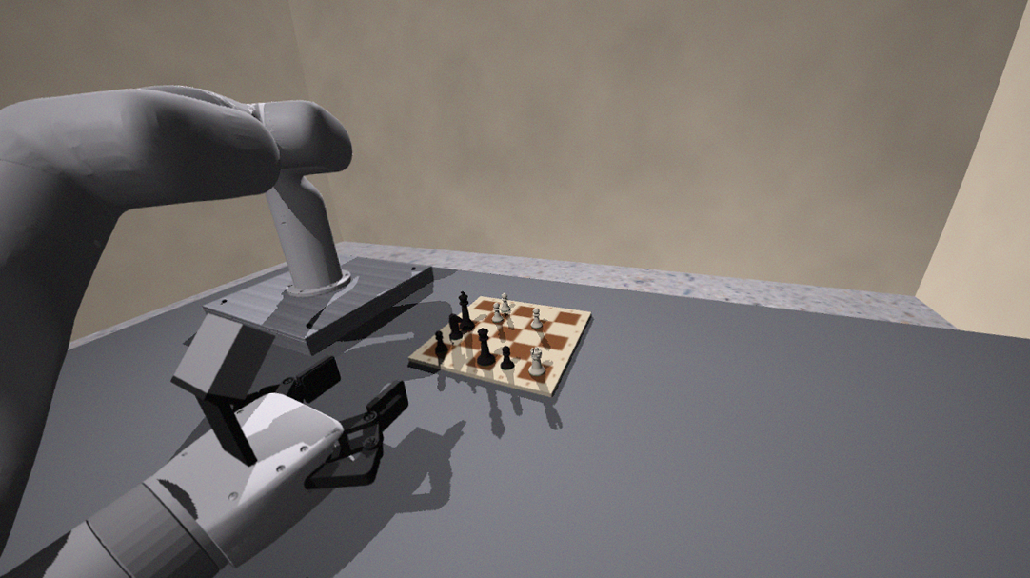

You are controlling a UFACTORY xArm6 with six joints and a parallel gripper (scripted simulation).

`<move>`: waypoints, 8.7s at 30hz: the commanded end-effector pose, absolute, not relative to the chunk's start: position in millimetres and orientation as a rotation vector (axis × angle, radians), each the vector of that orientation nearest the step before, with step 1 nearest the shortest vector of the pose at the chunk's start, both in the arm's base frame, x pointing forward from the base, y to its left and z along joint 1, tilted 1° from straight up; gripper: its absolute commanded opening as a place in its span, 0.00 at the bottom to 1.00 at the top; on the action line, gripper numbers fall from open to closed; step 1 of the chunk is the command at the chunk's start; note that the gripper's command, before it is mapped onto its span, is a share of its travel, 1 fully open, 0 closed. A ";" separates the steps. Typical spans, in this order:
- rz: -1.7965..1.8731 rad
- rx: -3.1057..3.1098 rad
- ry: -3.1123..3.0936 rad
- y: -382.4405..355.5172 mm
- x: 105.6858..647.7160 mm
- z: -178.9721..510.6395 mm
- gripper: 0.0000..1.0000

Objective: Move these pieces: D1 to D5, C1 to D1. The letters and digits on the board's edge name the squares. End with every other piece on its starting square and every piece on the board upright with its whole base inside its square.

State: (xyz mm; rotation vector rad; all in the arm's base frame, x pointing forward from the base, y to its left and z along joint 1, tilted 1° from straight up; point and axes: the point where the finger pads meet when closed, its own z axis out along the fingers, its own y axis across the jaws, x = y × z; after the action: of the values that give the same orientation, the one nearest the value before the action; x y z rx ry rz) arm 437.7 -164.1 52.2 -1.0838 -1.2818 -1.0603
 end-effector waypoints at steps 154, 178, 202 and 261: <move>0.021 0.654 -3.084 15.3 475.8 91.7 1.00; 0.008 1.066 -2.966 15.5 475.6 86.6 0.34; 0.008 1.066 -2.966 15.5 475.6 86.6 0.34; 0.007 1.066 -2.966 14.5 476.2 34.9 0.34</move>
State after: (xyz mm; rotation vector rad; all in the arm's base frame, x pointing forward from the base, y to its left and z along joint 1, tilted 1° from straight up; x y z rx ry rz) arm 474.6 14.5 33.5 1.0648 -2.9620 0.0044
